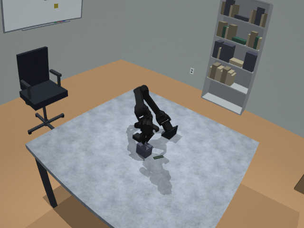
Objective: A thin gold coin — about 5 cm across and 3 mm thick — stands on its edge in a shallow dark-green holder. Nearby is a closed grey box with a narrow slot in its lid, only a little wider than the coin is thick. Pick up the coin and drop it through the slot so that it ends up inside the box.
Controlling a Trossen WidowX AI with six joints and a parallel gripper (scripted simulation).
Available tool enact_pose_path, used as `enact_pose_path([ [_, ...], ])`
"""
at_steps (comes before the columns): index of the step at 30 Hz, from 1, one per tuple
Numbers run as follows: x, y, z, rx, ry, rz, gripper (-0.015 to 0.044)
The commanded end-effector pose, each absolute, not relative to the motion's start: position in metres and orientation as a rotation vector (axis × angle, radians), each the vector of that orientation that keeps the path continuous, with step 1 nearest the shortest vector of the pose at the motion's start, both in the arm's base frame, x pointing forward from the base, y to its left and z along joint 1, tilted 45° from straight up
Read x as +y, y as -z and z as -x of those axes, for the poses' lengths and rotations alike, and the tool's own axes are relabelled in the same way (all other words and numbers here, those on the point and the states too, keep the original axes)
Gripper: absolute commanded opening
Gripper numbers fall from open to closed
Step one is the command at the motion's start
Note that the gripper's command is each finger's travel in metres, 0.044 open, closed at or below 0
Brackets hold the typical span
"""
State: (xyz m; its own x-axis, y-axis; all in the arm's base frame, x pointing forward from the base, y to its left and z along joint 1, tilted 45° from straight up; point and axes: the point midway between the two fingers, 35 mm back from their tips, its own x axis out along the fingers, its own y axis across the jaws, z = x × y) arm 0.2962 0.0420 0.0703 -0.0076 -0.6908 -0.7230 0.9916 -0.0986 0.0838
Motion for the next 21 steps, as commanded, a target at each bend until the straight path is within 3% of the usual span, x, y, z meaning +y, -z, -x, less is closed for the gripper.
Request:
enact_pose_path([
  [1, 0.042, -0.070, -0.296, 0.541, 1.534, -0.730, 0.0161],
  [2, 0.042, -0.070, -0.296, 0.541, 1.534, -0.730, 0.0161],
  [13, 0.060, -0.088, -0.297, 0.557, 1.528, -0.706, 0.0440],
  [21, 0.079, -0.107, -0.296, 0.603, 1.509, -0.625, 0.0440],
])
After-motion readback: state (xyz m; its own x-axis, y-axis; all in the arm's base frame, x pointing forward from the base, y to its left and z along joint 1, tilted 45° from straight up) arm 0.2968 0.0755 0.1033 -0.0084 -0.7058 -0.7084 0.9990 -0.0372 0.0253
